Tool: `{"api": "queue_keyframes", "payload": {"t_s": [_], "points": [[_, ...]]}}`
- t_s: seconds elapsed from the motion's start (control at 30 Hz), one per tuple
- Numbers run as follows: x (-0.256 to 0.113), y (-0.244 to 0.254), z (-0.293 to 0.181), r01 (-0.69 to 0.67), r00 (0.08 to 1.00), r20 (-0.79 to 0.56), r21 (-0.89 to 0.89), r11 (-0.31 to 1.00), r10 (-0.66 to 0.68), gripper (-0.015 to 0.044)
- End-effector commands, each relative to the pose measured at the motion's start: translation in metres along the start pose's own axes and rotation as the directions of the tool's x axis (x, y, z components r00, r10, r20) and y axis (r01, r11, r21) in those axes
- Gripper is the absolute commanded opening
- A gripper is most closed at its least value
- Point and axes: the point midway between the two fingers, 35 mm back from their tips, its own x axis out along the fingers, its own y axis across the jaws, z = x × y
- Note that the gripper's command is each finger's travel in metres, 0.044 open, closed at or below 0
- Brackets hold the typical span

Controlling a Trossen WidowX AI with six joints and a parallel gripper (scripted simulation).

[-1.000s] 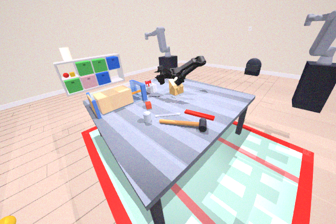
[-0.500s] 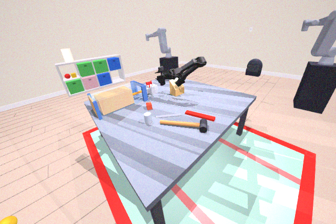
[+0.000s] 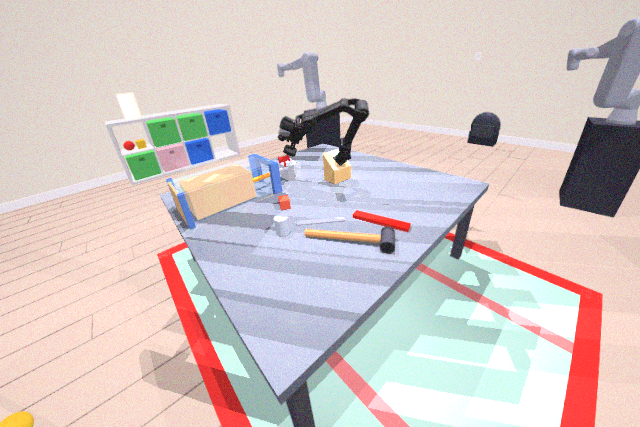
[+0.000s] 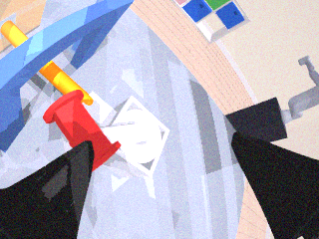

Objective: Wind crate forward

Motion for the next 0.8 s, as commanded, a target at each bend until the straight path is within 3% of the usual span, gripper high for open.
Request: {"api": "queue_keyframes", "payload": {"t_s": [0.0,0.13,0.27,0.47,0.77], "points": [[0.011,-0.007,0.008,-0.038,0.98,-0.175,0.289,0.956,0.092,0.044],[0.024,-0.017,0.02,0.002,0.921,-0.314,0.594,0.804,0.23,0.044],[0.033,-0.028,0.028,0.15,0.825,-0.422,0.805,0.574,0.377,0.044],[0.036,-0.043,0.034,0.505,0.627,-0.525,0.837,0.213,0.576,0.044],[0.037,-0.045,0.035,0.547,0.601,-0.529,0.819,0.174,0.599,0.044]]}}
